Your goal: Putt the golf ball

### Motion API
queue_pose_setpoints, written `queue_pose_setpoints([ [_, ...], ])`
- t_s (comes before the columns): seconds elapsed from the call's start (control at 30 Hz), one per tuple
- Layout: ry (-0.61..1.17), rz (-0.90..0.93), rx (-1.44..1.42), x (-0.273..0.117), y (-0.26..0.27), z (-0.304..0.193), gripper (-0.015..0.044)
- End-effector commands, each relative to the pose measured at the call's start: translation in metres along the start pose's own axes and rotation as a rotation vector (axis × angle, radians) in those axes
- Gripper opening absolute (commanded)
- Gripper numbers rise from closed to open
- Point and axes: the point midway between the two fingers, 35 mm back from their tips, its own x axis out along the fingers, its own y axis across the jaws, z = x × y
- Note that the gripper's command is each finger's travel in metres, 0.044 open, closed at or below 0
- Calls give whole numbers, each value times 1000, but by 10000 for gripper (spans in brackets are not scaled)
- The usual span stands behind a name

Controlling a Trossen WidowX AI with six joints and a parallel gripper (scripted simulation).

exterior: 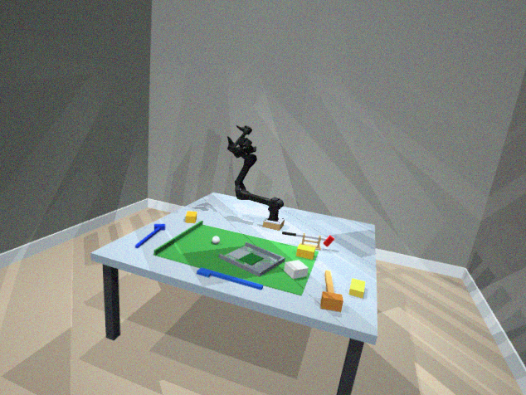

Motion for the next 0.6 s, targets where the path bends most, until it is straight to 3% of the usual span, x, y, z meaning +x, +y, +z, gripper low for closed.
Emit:
queue_pose_setpoints([
  [0.0, -1, -6, -20, 0, -3, 1, 426],
  [0.3, -3, -303, -972, -20, -110, 93, 440],
  [0.57, 5, -572, -1519, -44, -151, 190, 440],
])
